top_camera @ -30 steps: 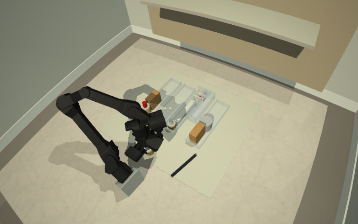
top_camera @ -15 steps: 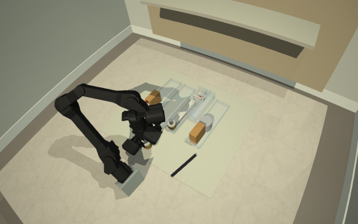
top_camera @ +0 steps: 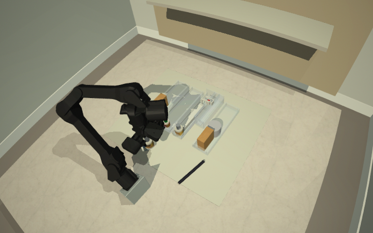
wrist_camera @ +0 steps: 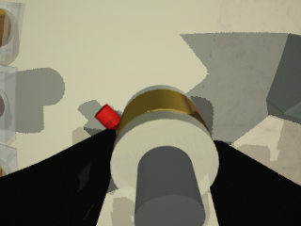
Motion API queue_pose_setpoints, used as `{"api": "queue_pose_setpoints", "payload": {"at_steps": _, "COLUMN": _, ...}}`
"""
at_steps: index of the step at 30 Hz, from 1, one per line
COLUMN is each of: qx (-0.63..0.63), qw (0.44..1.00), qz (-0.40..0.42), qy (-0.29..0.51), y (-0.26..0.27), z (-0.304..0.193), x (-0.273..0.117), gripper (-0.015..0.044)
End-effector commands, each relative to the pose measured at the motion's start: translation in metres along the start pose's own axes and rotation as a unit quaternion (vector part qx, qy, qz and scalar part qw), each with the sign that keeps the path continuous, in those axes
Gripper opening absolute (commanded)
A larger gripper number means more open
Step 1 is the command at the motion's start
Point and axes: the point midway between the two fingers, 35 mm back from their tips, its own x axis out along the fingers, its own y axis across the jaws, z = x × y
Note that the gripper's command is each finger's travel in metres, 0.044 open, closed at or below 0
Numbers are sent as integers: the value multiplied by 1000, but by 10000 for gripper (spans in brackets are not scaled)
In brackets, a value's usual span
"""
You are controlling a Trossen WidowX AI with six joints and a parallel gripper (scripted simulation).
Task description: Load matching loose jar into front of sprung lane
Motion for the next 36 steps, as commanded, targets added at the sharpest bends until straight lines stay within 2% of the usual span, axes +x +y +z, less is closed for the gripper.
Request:
{"api": "queue_pose_setpoints", "payload": {"at_steps": 1, "qx": -59, "qw": 998, "qz": -1, "qy": -5, "y": 9, "z": 4, "x": -1, "gripper": 0}}
{"api": "queue_pose_setpoints", "payload": {"at_steps": 13, "qx": -321, "qw": 947, "qz": -12, "qy": -13, "y": 50, "z": 21, "x": 15, "gripper": 0}}
{"api": "queue_pose_setpoints", "payload": {"at_steps": 22, "qx": -502, "qw": 865, "qz": -9, "qy": -9, "y": 80, "z": 26, "x": 29, "gripper": 0}}
{"api": "queue_pose_setpoints", "payload": {"at_steps": 31, "qx": -661, "qw": 751, "qz": -1, "qy": -4, "y": 109, "z": 28, "x": 46, "gripper": 0}}
{"api": "queue_pose_setpoints", "payload": {"at_steps": 36, "qx": -671, "qw": 741, "qz": 0, "qy": -3, "y": 111, "z": 28, "x": 48, "gripper": 0}}
